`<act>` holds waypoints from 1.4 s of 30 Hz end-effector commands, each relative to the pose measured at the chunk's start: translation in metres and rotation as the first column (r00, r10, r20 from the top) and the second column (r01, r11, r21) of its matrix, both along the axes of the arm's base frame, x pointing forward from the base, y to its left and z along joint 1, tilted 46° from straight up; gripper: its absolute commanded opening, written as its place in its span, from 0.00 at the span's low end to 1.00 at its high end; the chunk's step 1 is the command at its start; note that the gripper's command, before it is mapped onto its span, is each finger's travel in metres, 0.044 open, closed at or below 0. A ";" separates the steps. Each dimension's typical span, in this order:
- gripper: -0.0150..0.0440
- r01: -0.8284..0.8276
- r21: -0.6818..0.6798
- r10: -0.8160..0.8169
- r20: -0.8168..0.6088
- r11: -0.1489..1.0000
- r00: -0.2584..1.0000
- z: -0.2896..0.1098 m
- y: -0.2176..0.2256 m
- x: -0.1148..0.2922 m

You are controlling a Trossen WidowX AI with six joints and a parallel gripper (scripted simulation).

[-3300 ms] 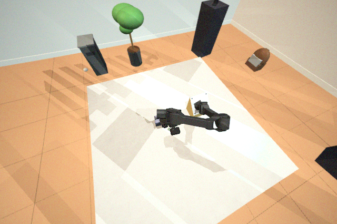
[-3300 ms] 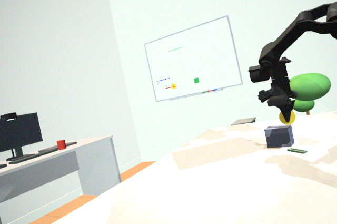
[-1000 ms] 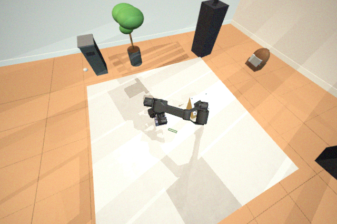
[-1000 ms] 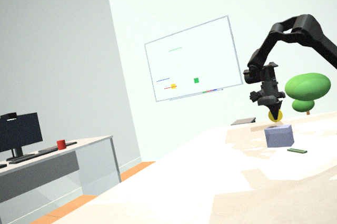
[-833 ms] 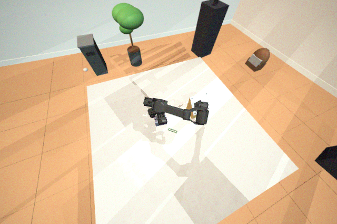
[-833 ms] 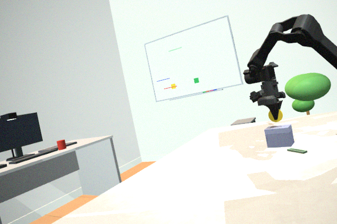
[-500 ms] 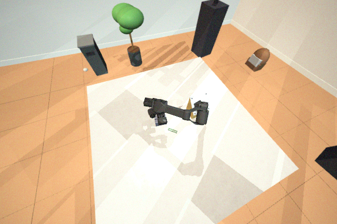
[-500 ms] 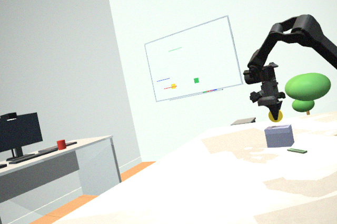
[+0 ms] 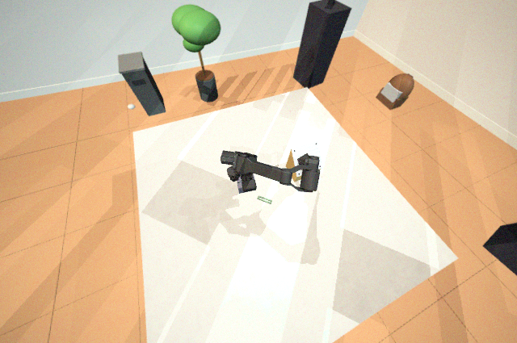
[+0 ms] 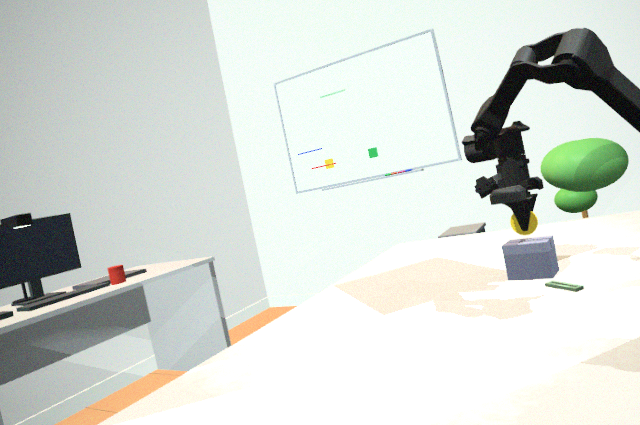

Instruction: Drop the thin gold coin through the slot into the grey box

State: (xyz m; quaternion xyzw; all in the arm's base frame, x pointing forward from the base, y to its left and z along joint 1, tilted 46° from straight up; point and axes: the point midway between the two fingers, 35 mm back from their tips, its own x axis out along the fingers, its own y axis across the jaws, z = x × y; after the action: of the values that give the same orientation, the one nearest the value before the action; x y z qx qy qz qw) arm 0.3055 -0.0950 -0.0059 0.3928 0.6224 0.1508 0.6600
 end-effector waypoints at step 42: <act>0.75 0.000 0.000 0.000 0.000 1.000 1.000 0.005 -0.006 -0.001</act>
State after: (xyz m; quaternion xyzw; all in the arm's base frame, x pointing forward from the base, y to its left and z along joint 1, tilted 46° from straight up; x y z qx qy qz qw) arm 0.3051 -0.0915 -0.0083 0.3963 0.6242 0.1518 0.6560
